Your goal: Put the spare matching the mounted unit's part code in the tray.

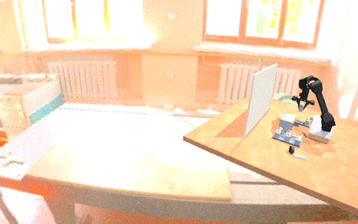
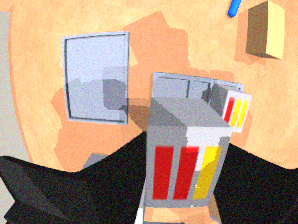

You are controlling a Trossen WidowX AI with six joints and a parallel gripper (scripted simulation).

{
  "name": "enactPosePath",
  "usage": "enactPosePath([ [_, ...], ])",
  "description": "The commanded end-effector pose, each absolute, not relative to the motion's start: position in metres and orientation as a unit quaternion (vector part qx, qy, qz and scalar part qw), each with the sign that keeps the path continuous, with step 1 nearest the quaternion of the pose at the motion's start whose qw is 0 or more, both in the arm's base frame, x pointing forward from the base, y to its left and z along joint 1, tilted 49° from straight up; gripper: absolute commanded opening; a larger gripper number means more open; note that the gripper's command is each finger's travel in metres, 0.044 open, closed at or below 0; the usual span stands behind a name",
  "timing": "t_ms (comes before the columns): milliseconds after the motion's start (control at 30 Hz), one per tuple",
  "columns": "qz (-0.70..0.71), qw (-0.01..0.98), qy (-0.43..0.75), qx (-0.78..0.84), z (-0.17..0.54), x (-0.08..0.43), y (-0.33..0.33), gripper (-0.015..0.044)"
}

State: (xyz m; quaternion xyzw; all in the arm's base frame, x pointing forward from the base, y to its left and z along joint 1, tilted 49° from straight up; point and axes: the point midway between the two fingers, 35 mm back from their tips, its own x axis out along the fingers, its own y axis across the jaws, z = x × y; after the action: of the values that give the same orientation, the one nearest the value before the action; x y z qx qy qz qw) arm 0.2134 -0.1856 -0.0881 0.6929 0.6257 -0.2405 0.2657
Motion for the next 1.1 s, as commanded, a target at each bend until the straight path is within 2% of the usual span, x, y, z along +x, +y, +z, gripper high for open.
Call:
enactPosePath([
  [0,-0.241,0.269,0.626,0.691,-0.077,0.211,-0.200,0.0000],
  [333,-0.241,0.269,0.627,0.690,-0.057,0.210,-0.221,0.0000],
  [1067,-0.241,0.272,0.627,0.689,-0.062,0.279,-0.240,0.0000],
])
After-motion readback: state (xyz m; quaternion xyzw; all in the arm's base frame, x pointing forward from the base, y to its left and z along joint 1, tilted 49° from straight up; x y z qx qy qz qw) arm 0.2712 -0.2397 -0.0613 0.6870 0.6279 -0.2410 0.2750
